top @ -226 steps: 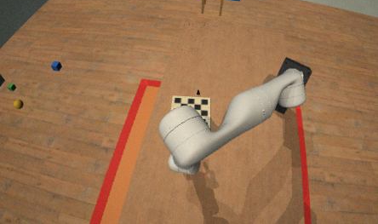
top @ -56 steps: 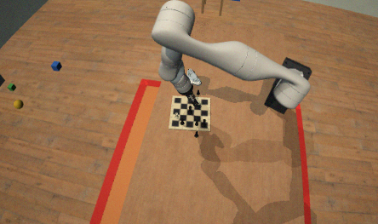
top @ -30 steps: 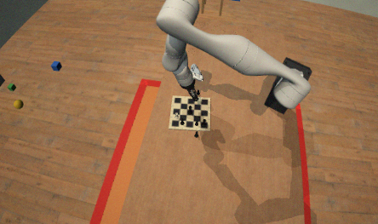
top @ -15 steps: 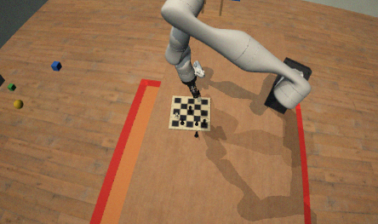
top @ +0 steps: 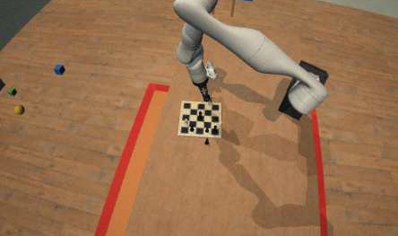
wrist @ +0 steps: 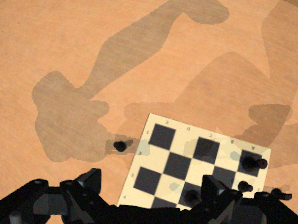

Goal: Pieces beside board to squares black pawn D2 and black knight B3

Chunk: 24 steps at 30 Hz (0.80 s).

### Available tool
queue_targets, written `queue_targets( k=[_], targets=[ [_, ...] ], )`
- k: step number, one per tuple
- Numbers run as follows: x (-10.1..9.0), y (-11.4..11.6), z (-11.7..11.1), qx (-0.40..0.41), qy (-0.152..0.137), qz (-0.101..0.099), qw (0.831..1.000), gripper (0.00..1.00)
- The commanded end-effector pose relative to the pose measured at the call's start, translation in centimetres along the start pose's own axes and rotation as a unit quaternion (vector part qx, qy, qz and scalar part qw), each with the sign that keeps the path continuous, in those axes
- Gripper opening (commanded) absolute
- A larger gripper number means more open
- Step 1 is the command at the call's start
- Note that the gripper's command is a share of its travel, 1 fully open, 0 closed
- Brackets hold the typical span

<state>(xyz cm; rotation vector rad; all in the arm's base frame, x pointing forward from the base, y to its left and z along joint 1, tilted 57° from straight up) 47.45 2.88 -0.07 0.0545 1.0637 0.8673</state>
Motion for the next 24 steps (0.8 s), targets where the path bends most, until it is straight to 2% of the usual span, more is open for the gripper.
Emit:
queue_targets(
  k=[1, 10, 11, 21, 22, 24],
  targets=[
    [0.1, -0.8, -0.7, 0.023, -0.012, 0.005, 1.000, 1.00],
    [0.1, -0.8, -0.7, 0.023, -0.012, 0.005, 1.000, 1.00],
    [0.3, -1.4, -1.3, 0.044, -0.024, 0.011, 0.999, 1.00],
    [0.3, -1.4, -1.3, 0.044, -0.024, 0.011, 0.999, 1.00],
    [0.4, -2.1, -1.9, 0.063, -0.035, 0.016, 0.997, 1.00],
    [0.4, -2.1, -1.9, 0.063, -0.035, 0.016, 0.997, 1.00]
  ],
)
Point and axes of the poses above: the point where the finger pads meet when closed, its own x axis out along the fingers, its own y axis across the jaws, z = x × y, the point moved 1 cm from there along -x, back along the fingers, and after that the axes turned 12 degrees about -x, right-handed, at the moved point
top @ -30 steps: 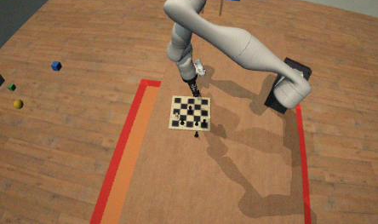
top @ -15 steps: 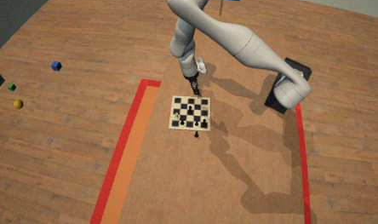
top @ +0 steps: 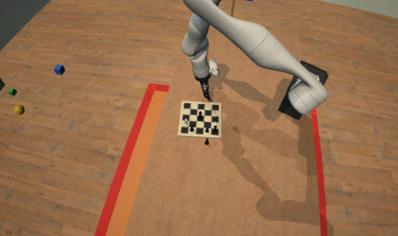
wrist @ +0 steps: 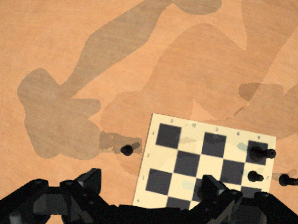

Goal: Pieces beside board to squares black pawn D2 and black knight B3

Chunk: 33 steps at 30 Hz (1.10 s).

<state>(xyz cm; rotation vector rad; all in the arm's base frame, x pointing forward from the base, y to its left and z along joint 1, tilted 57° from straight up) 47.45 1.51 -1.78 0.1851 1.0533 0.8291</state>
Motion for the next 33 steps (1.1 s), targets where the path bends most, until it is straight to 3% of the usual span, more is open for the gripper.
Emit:
queue_targets(
  k=[1, 33],
  targets=[
    [0.0, -0.4, -0.5, 0.010, -0.004, 0.001, 1.000, 1.00],
    [0.2, -2.1, -1.8, 0.061, -0.035, 0.015, 0.997, 1.00]
  ],
)
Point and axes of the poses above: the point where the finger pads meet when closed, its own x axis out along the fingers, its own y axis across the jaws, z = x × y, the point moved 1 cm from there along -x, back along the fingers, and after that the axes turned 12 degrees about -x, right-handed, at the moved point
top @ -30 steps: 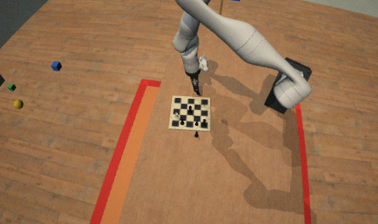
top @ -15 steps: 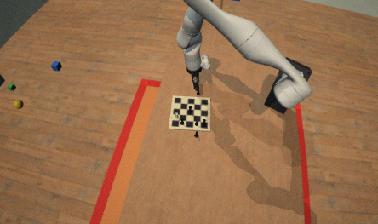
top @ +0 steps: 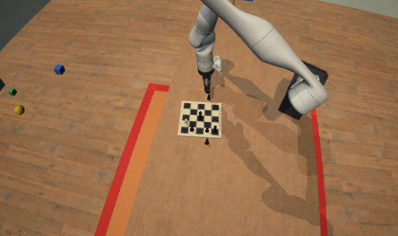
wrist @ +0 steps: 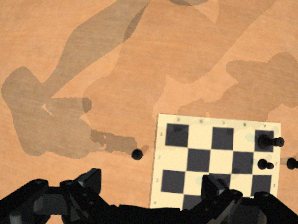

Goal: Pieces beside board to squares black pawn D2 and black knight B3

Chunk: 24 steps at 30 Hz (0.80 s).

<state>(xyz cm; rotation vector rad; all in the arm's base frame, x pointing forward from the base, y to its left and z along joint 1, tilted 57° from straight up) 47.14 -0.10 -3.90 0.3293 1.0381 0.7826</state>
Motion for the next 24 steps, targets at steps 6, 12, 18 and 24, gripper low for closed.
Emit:
queue_targets(
  k=[6, 12, 18, 24],
  targets=[
    [-0.03, -0.60, -0.35, 0.016, -0.010, 0.004, 1.000, 1.00],
    [0.00, -1.05, -0.64, 0.029, -0.019, 0.007, 0.999, 1.00],
    [0.03, -1.46, -0.90, 0.041, -0.027, 0.010, 0.999, 1.00],
    [0.03, -1.46, -0.90, 0.041, -0.027, 0.010, 0.999, 1.00]
  ],
)
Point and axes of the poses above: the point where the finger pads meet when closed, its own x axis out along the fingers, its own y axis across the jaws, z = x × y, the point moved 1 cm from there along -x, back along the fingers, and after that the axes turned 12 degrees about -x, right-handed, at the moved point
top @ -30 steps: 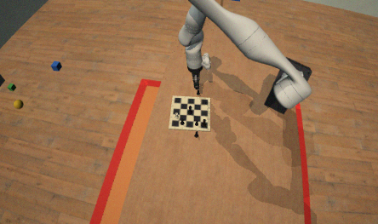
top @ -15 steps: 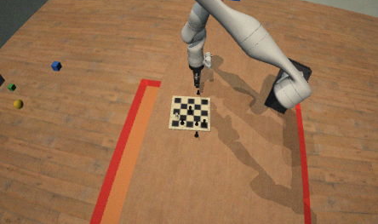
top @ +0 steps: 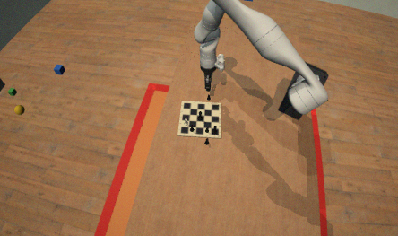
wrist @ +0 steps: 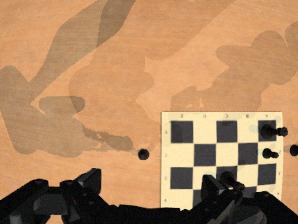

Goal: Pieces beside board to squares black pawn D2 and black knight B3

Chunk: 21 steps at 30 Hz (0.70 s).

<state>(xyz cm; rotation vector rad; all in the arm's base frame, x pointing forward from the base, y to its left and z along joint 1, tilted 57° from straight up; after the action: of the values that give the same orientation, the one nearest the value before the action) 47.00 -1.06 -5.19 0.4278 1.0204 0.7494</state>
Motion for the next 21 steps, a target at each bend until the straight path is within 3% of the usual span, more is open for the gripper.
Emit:
queue_targets(
  k=[1, 21],
  targets=[
    [-0.06, -0.47, -0.23, 0.012, -0.008, 0.003, 1.000, 1.00],
    [-0.04, -1.07, -0.55, 0.030, -0.020, 0.008, 0.999, 1.00]
  ],
)
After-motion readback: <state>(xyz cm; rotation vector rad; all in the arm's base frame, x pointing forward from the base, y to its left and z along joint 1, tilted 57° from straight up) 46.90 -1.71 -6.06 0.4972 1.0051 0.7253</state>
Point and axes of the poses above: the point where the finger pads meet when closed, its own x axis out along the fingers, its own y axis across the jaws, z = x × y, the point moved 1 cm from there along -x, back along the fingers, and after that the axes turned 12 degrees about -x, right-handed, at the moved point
